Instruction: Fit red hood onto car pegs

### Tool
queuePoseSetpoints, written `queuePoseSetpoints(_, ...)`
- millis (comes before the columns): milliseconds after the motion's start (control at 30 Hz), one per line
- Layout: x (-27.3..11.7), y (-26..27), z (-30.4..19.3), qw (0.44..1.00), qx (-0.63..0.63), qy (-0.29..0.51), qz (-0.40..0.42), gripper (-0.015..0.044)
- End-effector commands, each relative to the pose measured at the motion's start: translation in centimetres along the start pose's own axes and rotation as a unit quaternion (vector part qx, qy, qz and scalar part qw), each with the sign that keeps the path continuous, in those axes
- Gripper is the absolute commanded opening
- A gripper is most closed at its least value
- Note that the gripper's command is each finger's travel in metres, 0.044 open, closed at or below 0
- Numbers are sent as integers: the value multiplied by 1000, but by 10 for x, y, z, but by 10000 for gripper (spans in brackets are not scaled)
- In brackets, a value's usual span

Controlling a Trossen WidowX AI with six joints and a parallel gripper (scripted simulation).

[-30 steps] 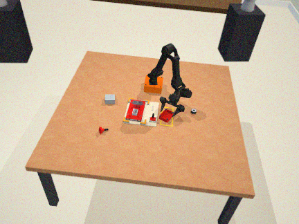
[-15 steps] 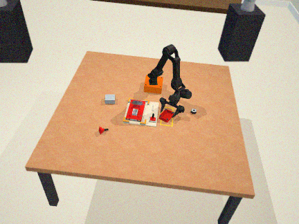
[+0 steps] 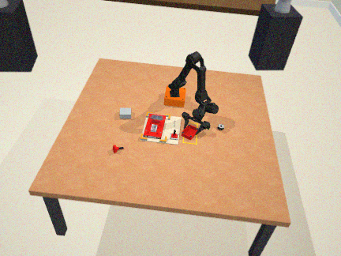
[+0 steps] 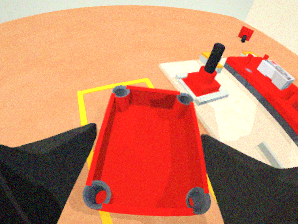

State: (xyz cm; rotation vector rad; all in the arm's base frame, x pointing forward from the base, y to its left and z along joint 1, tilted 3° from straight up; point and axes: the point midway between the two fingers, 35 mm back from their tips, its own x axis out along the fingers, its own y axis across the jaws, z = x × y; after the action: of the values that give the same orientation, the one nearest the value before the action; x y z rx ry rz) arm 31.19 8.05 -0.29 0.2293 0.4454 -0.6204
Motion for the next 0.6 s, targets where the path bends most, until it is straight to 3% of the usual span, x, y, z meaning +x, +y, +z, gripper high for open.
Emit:
queuePoseSetpoints(0, 0, 0, 0, 1000, 0, 0, 0, 348)
queuePoseSetpoints(267, 0, 0, 0, 1000, 0, 0, 0, 295)
queuePoseSetpoints(567, -10, 3, 19, 1000, 1, 0, 0, 58)
